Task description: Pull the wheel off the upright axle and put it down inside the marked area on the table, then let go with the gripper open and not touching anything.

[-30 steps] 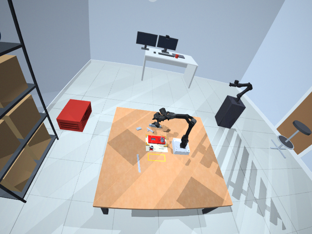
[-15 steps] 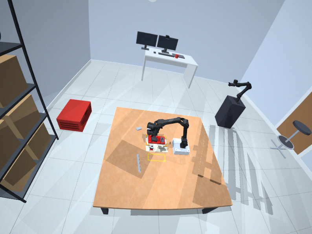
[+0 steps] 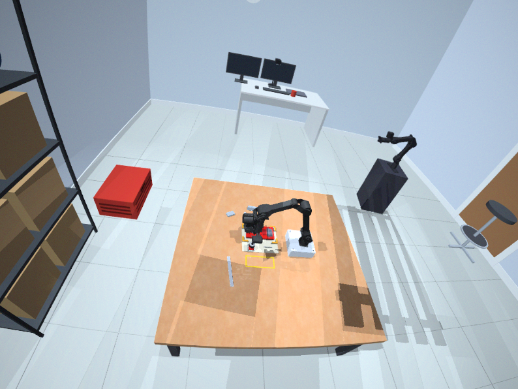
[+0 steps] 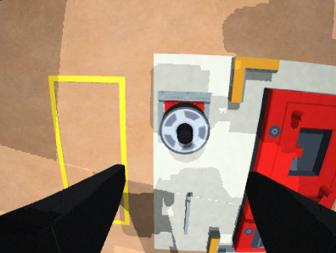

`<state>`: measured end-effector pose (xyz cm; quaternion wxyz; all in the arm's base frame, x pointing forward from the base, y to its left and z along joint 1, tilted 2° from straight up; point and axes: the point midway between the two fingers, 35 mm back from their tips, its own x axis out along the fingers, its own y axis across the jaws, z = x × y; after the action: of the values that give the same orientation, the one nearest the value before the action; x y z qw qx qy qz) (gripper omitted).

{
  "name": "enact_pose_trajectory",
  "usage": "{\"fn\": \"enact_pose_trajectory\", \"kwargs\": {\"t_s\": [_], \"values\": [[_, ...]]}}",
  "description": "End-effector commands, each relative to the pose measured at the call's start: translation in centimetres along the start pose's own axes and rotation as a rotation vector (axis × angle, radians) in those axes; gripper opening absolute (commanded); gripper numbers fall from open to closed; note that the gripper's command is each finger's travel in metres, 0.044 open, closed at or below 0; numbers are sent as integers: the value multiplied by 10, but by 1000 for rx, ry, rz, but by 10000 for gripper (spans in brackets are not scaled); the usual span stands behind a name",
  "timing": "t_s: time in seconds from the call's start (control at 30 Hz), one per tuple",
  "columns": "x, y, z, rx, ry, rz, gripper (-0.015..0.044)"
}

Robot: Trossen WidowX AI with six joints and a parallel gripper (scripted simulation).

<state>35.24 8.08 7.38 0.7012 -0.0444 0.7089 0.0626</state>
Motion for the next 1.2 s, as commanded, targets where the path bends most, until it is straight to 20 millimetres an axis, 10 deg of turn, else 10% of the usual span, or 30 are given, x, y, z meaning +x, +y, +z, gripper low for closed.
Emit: {"fn": "enact_pose_trajectory", "kwargs": {"t_s": [0.0, 0.33, 1.17], "values": [[3, 1, 2, 5, -2, -3, 300], [72, 0, 3, 5, -2, -3, 300], [69, 0, 0, 1, 14, -1, 0]]}}
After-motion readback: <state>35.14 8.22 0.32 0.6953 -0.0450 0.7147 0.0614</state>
